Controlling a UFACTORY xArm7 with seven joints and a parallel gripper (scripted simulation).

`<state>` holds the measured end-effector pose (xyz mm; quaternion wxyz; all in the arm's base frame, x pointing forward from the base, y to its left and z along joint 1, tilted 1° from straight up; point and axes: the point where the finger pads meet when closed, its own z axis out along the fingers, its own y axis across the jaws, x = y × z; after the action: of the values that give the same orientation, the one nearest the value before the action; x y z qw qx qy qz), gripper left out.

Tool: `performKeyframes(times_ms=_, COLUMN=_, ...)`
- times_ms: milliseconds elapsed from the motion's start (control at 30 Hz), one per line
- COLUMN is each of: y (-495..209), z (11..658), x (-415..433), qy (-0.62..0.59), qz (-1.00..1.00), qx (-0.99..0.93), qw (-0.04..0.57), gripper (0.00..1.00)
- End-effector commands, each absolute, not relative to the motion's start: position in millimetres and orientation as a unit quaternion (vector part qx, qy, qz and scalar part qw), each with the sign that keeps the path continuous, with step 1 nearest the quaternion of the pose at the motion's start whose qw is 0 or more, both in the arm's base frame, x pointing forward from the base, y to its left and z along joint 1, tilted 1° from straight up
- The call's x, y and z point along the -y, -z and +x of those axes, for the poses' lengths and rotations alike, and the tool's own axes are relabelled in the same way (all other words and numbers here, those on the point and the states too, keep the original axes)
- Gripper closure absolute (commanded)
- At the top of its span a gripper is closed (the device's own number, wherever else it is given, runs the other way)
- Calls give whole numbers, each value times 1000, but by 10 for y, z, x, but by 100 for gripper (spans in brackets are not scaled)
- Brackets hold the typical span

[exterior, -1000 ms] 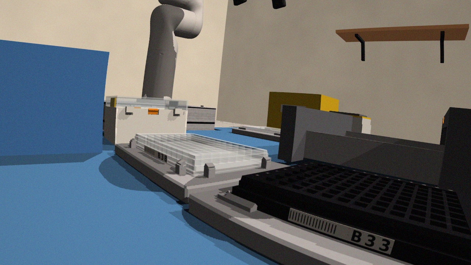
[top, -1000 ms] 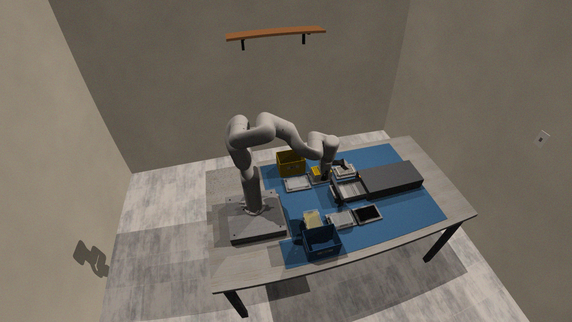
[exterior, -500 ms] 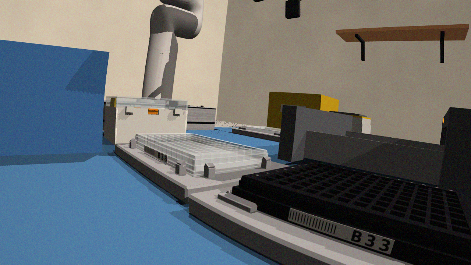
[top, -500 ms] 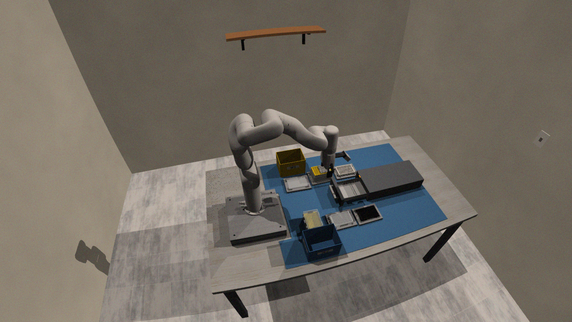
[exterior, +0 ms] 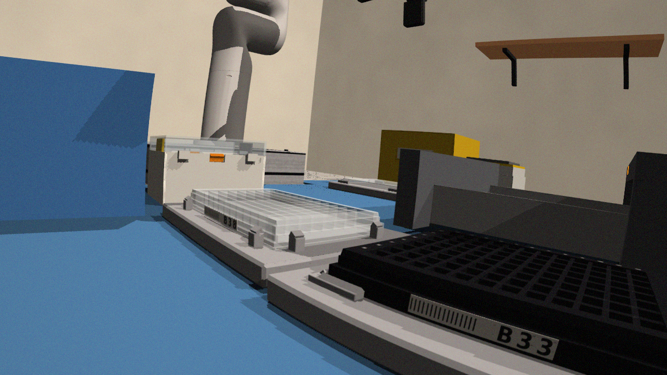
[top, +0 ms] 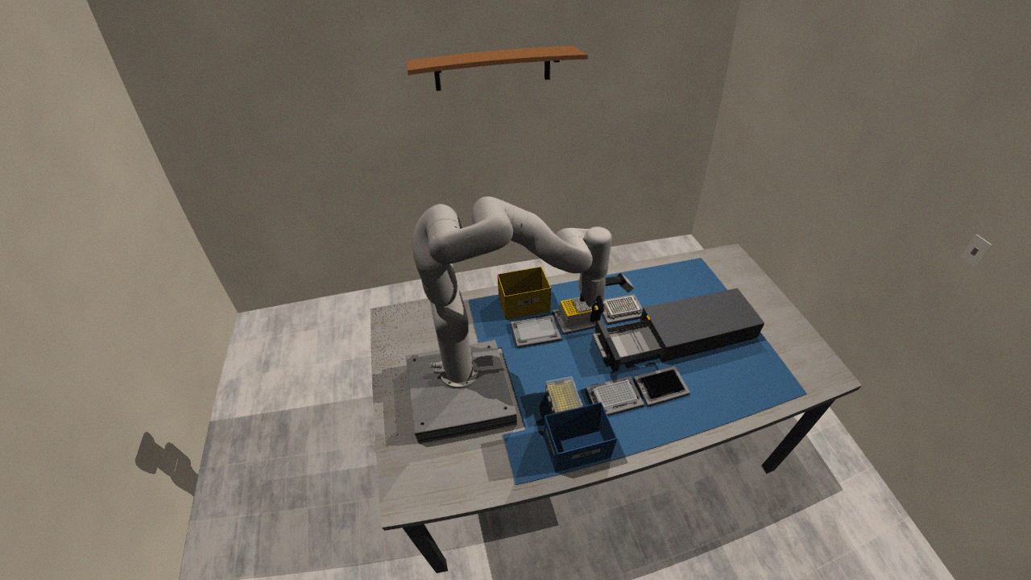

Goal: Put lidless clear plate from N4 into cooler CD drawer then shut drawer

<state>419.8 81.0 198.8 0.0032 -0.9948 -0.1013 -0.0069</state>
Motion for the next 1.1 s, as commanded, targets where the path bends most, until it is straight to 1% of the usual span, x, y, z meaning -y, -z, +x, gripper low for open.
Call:
performKeyframes(times_ms=0, y=-1898, z=4303, x=-624, qy=9, qz=-995, qx=99, qw=3, gripper=0)
performKeyframes(times_ms=1067, y=-1275, z=4874, x=496, qy=9, qz=-995, qx=99, qw=3, gripper=0)
